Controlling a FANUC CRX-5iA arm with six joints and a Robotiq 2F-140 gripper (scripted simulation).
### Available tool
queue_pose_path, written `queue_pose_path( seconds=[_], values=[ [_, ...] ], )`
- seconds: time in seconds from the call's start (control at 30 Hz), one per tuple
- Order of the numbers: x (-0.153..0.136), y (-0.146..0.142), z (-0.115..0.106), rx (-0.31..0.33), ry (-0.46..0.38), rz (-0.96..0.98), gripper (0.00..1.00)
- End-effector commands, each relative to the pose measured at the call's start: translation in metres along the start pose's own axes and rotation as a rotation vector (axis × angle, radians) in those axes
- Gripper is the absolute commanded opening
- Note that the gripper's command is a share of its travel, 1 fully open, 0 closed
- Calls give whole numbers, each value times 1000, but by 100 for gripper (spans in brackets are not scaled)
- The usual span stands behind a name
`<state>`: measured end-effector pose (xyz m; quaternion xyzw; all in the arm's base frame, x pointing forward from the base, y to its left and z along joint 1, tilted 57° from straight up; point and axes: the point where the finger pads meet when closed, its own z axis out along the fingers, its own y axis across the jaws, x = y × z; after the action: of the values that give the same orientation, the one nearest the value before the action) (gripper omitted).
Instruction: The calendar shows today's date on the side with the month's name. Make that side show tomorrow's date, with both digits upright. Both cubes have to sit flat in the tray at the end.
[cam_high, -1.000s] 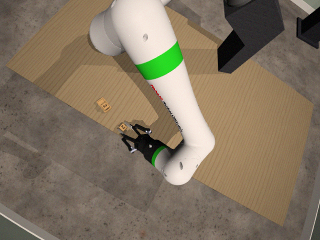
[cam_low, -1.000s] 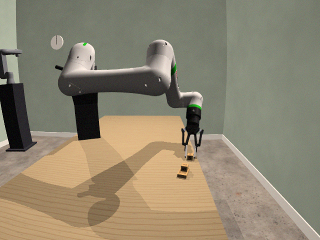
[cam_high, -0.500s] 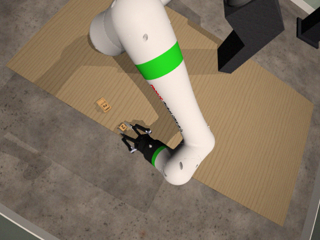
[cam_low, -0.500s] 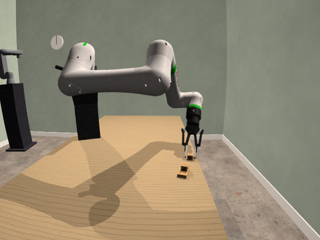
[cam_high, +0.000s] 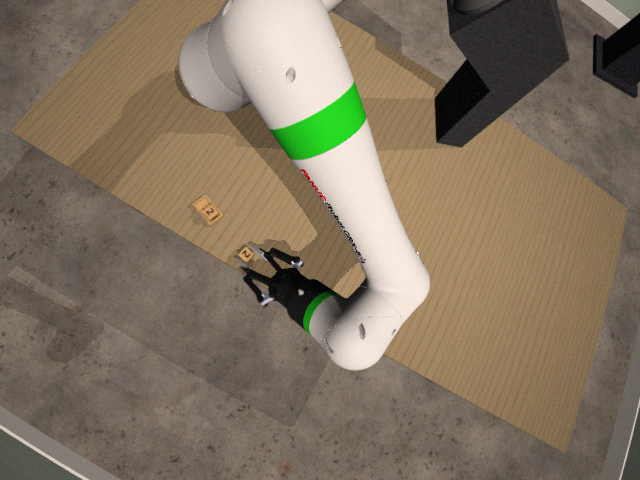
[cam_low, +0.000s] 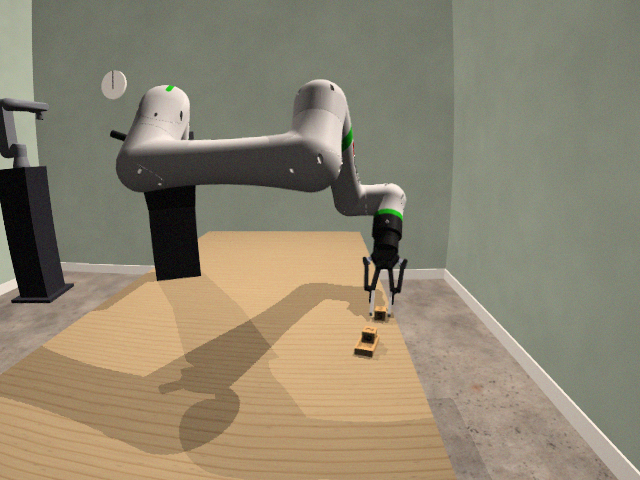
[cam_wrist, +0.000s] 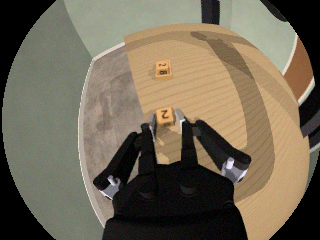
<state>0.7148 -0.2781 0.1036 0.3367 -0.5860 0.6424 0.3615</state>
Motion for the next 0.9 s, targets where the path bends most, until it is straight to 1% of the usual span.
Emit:
queue_pose_path(
  seconds=[0.0,0.3,0.33,0.87],
  values=[
    [0,0,0,0,0,0,35],
    [0,0,0,0,0,0,35],
    [0,0,0,0,0,0,24],
    [0,0,0,0,0,0,24]
  ],
)
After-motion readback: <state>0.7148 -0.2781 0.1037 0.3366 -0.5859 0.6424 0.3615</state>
